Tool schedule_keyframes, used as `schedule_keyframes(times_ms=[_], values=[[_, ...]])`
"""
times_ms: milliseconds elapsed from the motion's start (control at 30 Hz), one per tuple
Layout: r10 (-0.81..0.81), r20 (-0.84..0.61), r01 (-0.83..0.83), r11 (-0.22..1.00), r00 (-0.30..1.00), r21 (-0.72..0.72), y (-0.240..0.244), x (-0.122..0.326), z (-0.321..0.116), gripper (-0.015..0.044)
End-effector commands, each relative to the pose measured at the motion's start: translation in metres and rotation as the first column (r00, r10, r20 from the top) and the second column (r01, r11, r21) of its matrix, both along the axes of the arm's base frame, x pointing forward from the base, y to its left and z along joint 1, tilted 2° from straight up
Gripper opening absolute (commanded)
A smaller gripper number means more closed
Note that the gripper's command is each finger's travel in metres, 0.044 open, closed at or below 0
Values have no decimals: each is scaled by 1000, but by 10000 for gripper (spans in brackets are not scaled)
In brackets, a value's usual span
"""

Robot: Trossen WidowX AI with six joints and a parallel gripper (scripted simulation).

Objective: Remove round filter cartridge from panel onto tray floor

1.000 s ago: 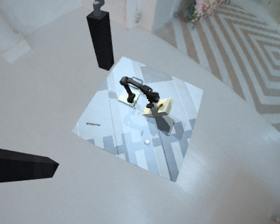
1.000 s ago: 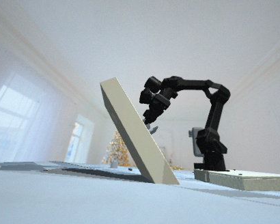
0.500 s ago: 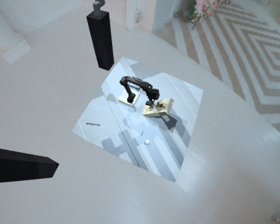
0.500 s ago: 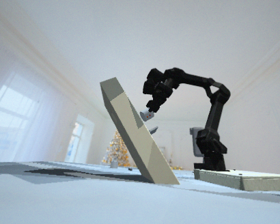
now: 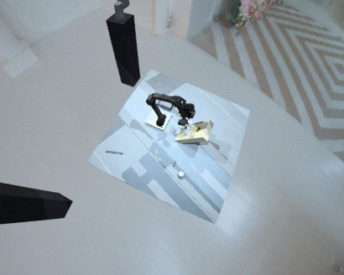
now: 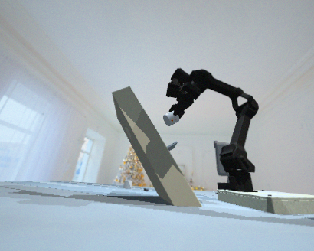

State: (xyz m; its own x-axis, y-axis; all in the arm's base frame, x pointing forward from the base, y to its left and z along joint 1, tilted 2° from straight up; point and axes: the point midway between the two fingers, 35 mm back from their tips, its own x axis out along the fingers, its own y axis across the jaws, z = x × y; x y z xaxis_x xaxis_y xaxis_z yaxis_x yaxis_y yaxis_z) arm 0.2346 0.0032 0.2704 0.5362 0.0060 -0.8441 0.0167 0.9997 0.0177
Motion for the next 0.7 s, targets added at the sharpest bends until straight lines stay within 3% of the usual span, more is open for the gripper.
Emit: schedule_keyframes(times_ms=[0, 667], values=[[-7, -2, 7, 1000, 1000, -1, 10, 3, 0, 0], [-6, 7, 6, 1000, 1000, 4, 70, 7, -6, 0]])
